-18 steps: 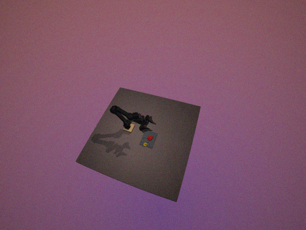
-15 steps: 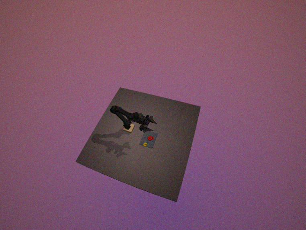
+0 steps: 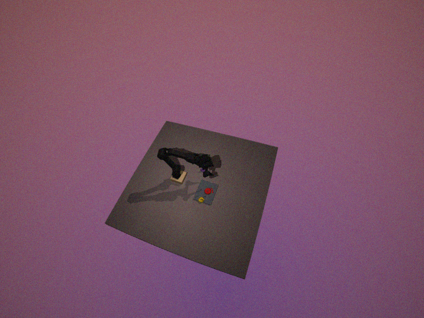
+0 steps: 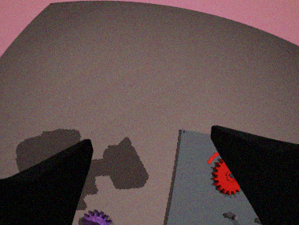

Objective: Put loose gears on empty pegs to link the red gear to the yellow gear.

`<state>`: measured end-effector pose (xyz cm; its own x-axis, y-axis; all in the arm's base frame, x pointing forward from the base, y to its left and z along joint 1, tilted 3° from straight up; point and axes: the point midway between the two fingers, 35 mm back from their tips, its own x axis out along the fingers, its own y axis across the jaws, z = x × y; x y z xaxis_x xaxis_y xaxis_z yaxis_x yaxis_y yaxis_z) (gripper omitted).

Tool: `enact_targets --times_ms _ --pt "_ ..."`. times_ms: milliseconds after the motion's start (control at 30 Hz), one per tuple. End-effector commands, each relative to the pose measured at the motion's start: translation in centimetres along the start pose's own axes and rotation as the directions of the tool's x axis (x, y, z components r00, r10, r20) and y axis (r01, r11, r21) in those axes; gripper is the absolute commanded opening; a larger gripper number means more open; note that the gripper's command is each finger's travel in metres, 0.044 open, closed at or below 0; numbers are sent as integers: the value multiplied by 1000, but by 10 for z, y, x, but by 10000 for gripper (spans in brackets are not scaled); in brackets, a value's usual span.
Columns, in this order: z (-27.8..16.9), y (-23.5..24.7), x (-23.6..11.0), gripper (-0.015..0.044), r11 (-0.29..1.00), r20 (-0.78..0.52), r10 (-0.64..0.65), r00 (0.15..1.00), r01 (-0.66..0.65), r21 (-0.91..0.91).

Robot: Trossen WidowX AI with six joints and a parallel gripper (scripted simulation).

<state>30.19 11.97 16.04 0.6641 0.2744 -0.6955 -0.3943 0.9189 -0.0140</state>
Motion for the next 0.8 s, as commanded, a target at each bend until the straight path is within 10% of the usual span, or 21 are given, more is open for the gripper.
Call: enact_targets --times_ms 0,200,767 --pt "-44 48 12 440 989 -306 77 949 -110 -95" --pt "-106 97 -2 440 947 -658 41 752 -240 -215" --pt "-120 98 6 440 945 -667 38 744 -243 -218"
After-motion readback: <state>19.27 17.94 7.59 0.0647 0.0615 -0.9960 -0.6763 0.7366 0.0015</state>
